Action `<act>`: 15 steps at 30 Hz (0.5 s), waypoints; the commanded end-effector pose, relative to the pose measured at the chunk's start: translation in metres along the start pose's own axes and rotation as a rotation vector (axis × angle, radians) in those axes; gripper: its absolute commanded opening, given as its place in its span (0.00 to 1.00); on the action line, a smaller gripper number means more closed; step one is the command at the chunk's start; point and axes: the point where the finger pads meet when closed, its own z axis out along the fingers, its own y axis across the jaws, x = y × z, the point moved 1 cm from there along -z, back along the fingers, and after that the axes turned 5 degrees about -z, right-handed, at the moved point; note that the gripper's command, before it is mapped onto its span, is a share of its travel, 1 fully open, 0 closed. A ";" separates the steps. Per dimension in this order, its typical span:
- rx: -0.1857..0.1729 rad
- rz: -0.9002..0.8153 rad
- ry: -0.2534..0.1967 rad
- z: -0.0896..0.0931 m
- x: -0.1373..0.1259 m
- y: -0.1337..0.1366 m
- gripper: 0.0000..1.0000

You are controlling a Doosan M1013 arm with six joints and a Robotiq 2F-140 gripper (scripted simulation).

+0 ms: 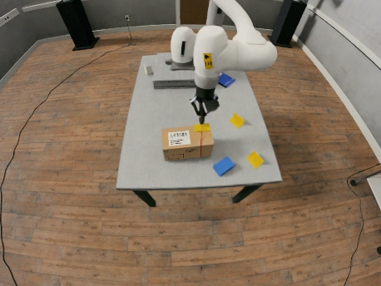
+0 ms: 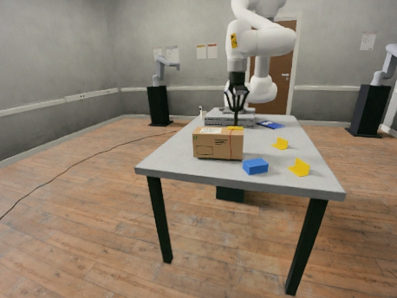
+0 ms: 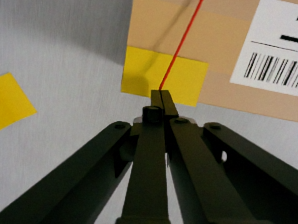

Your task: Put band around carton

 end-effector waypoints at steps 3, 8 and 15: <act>0.000 0.000 0.001 -0.001 0.006 0.001 0.10; 0.000 0.000 0.001 -0.001 0.011 0.003 0.10; 0.000 0.000 0.001 -0.001 0.014 0.004 0.10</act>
